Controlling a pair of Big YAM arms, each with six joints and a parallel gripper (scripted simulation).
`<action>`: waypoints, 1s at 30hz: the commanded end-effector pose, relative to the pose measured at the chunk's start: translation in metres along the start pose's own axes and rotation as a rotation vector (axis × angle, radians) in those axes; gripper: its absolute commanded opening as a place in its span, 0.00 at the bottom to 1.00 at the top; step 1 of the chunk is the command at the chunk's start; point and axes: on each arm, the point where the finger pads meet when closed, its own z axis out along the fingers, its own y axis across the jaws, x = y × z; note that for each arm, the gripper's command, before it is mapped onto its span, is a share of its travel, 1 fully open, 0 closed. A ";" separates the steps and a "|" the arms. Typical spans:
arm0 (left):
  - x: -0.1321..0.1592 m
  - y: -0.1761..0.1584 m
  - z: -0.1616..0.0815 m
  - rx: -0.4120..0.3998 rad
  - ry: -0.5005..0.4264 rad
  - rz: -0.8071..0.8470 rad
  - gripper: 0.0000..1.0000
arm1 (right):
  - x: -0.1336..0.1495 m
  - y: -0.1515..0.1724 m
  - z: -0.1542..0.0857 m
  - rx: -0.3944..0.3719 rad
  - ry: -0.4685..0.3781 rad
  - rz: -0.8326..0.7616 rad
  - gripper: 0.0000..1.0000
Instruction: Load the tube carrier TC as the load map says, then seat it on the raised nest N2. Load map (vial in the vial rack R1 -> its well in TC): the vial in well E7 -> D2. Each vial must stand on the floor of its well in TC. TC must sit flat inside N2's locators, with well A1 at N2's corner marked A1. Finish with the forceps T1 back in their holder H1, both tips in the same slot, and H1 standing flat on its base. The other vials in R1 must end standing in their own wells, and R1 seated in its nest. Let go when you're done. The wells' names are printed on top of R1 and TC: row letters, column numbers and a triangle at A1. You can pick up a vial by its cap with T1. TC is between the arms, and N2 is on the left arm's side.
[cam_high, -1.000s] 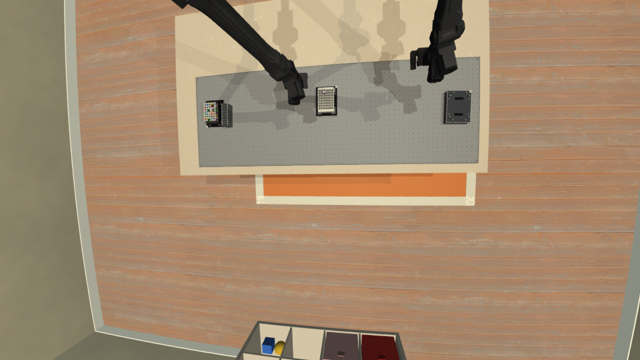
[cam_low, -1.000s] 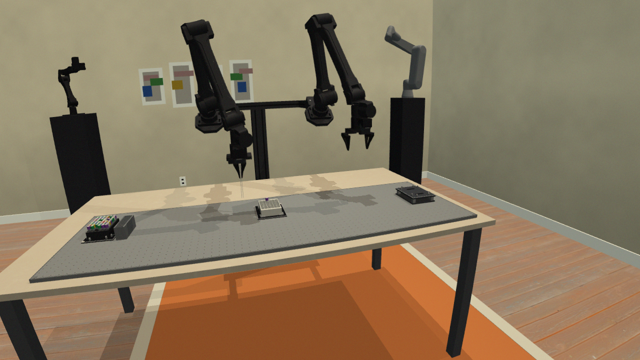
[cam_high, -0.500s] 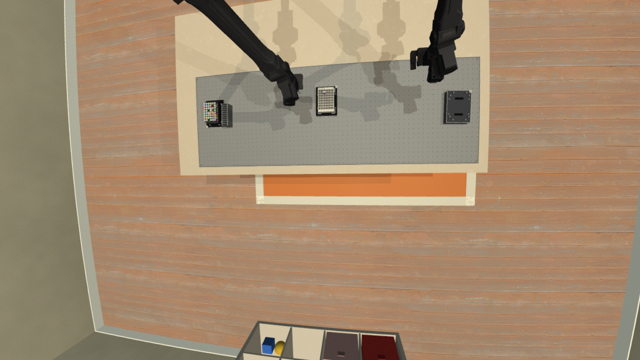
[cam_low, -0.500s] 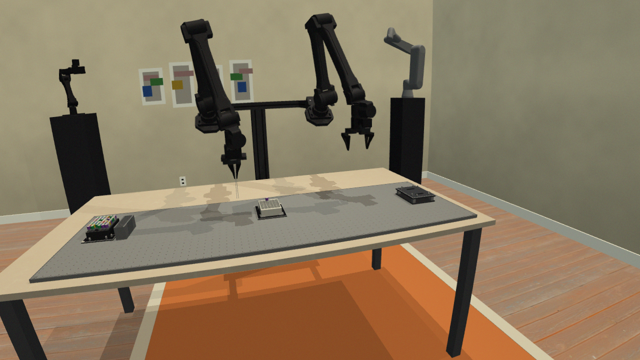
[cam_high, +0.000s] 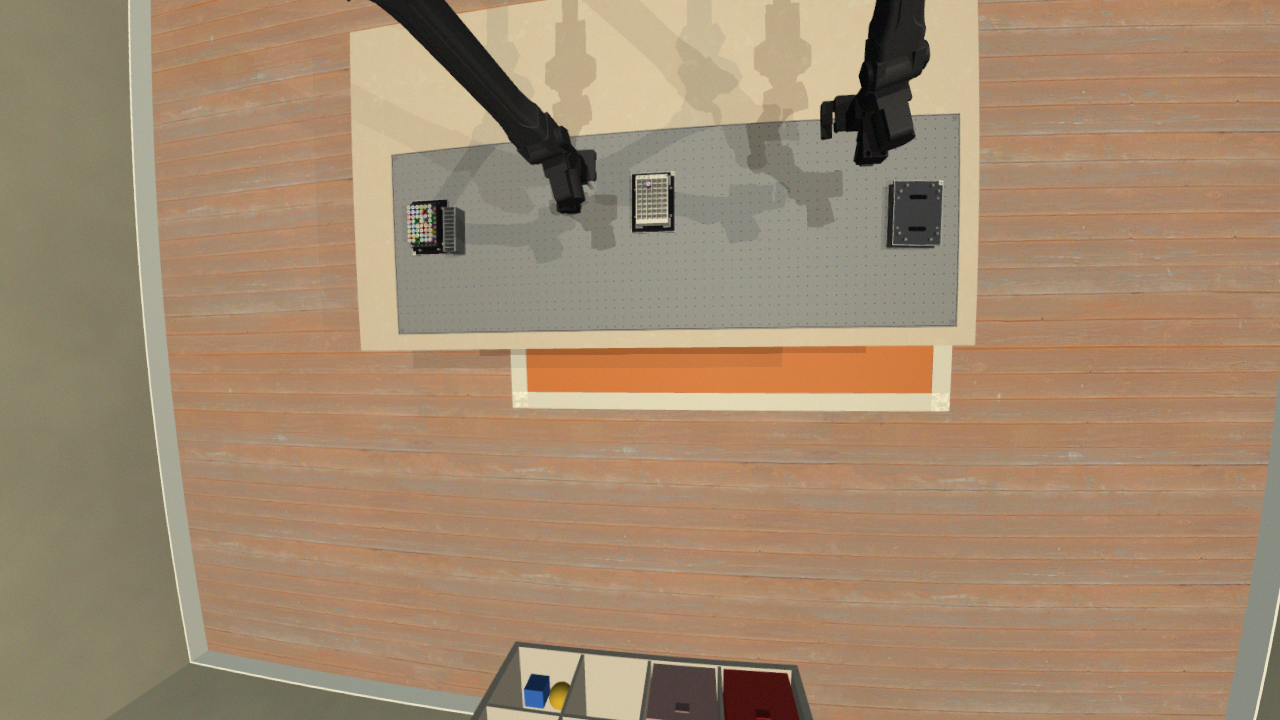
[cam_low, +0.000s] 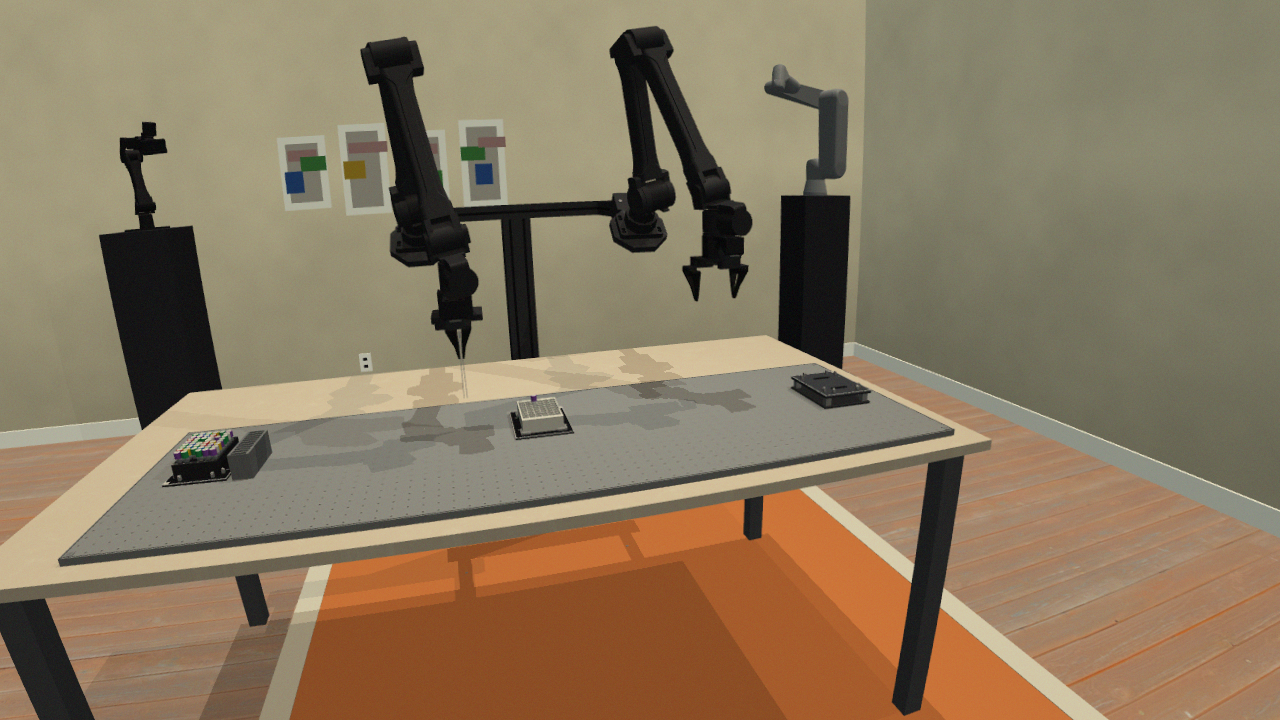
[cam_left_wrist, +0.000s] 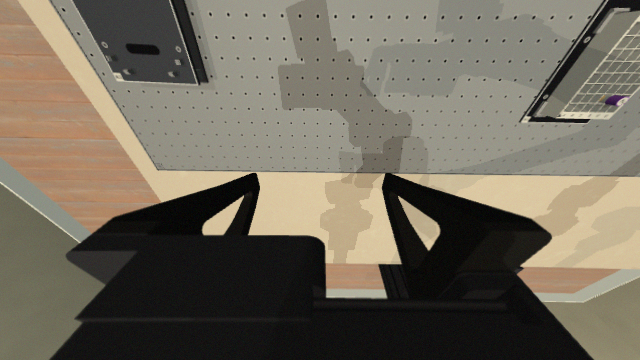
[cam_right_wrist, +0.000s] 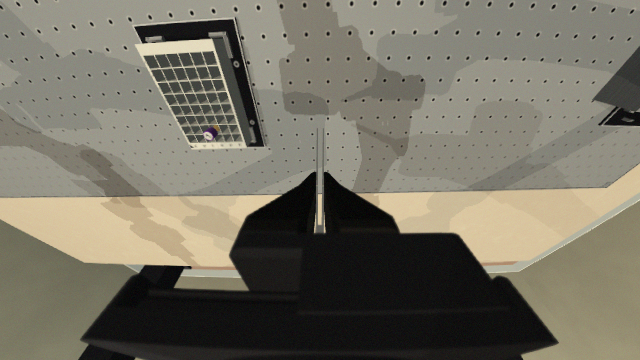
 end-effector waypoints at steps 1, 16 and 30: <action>-0.008 0.002 -0.002 -0.003 -0.016 0.015 1.00 | -0.010 -0.011 -0.008 0.002 -0.032 -0.001 0.07; -0.008 0.002 -0.002 -0.003 -0.016 0.015 1.00 | -0.009 -0.033 -0.008 0.005 -0.017 -0.003 0.07; -0.008 0.002 -0.002 -0.003 -0.016 0.015 1.00 | -0.014 -0.053 -0.010 0.005 -0.019 -0.004 0.07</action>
